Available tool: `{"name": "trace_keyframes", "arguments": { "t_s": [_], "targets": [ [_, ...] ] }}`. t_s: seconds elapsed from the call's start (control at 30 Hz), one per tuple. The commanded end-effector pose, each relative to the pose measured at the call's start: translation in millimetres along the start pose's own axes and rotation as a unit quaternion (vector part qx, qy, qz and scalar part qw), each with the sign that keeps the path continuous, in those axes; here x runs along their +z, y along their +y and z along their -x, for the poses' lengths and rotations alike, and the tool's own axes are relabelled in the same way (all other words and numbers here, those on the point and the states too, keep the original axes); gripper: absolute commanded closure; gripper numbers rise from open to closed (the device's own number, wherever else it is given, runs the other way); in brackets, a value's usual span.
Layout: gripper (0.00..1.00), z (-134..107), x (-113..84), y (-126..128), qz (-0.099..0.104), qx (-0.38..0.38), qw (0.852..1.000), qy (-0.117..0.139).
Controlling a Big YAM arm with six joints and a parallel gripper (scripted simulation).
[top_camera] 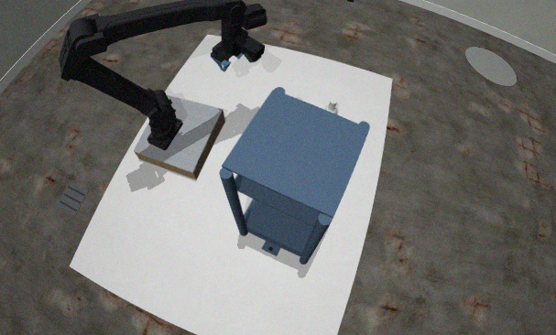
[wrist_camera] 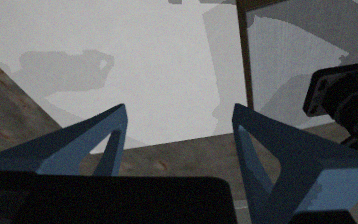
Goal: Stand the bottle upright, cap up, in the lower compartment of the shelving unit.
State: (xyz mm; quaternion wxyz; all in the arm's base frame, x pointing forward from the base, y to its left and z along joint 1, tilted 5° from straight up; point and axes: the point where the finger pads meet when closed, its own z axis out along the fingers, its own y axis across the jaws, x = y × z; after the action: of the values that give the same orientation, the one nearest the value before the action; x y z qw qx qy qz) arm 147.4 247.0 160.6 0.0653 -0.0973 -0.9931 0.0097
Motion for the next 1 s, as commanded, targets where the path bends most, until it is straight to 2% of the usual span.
{"name": "trace_keyframes", "arguments": {
  "t_s": [0.0, 0.27, 0.47, 0.63, 0.77, 0.83, 0.97],
  "targets": [
    [0.27, 7, -2.7, 8, 0.015, -0.006, 1.000, -0.007],
    [0.27, 18, 10.8, 14, 0.027, -0.018, 0.999, -0.017],
    [0.27, 38, 27.7, 26, 0.058, -0.043, 0.997, -0.040],
    [0.27, 61, 43.9, 40, 0.094, -0.073, 0.990, -0.072],
    [0.27, 83, 56.8, 52, 0.126, -0.101, 0.981, -0.108],
    [0.27, 83, 56.8, 52, 0.126, -0.101, 0.981, -0.108],
    [0.27, 108, 68.3, 61, 0.158, -0.131, 0.967, -0.152]
  ]
}}
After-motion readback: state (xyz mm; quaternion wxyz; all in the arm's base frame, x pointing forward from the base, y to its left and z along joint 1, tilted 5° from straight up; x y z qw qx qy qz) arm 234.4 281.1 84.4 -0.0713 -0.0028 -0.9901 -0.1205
